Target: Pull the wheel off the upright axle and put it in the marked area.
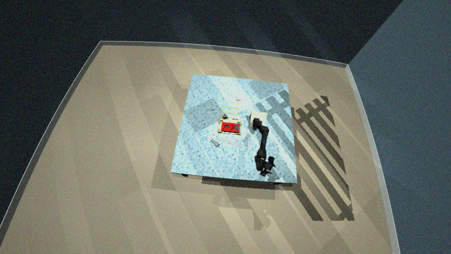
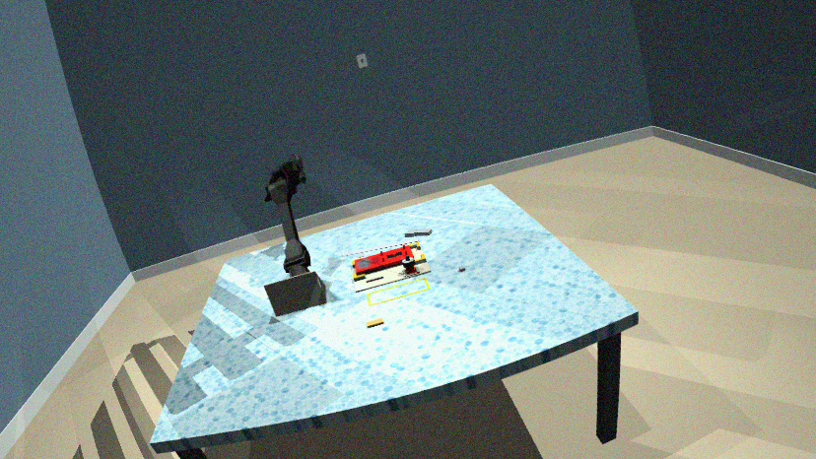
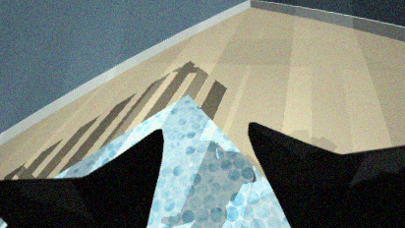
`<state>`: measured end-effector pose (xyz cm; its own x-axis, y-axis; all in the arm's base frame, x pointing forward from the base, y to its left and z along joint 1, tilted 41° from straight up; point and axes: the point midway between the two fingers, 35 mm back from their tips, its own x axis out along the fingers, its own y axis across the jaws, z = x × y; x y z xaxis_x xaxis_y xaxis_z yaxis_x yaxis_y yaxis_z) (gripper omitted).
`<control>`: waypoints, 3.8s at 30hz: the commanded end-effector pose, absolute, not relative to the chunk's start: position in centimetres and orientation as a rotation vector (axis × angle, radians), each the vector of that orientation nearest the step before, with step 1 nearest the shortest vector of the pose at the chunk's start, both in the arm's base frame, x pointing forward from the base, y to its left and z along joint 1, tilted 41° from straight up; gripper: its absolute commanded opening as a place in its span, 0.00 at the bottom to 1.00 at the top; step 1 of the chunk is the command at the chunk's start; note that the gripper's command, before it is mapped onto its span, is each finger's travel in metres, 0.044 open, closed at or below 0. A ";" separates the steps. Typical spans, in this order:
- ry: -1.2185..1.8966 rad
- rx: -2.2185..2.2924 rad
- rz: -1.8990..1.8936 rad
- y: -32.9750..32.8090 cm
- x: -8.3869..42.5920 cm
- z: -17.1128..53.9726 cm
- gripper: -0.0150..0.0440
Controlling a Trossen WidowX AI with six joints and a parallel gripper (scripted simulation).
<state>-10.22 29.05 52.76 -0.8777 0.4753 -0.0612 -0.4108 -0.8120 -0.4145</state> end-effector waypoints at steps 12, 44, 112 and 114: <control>0.000 -0.344 2.197 37.4 4.5 43.6 0.76; 0.879 -0.082 1.280 21.9 36.2 22.2 0.76; 1.505 0.521 0.581 -3.2 36.5 0.0 0.25; 1.505 0.521 0.581 -3.2 36.5 0.0 0.25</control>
<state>36.46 -3.13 -0.03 -0.0173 0.6469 -0.7624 -0.0309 0.7618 0.6471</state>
